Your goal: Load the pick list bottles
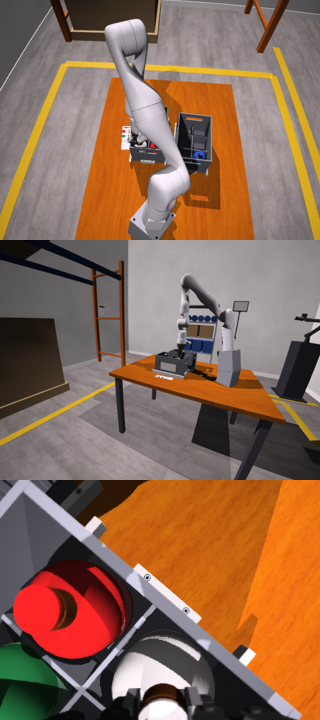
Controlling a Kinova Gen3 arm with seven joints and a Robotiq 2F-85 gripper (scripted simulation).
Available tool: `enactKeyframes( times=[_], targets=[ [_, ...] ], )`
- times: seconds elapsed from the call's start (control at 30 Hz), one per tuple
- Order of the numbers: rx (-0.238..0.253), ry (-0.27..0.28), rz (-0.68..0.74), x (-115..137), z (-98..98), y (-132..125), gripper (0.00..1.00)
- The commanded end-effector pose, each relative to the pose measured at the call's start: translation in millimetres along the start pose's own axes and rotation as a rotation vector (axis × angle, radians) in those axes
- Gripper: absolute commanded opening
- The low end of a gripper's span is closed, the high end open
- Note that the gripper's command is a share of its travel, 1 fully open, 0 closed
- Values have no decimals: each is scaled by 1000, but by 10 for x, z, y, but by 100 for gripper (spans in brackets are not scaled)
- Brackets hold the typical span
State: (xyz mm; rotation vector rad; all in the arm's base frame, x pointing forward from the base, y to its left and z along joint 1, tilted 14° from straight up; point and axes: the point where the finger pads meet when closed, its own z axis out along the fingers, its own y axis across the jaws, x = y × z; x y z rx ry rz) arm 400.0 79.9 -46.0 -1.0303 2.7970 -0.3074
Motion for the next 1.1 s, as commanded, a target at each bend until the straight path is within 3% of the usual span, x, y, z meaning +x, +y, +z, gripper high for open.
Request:
enactKeyframes(
  times=[0.0, 1.07],
  targets=[
    [0, -2, 0, -6, 5, -1, 10],
    [0, -2, 0, -6, 49, -1, 10]
  ],
)
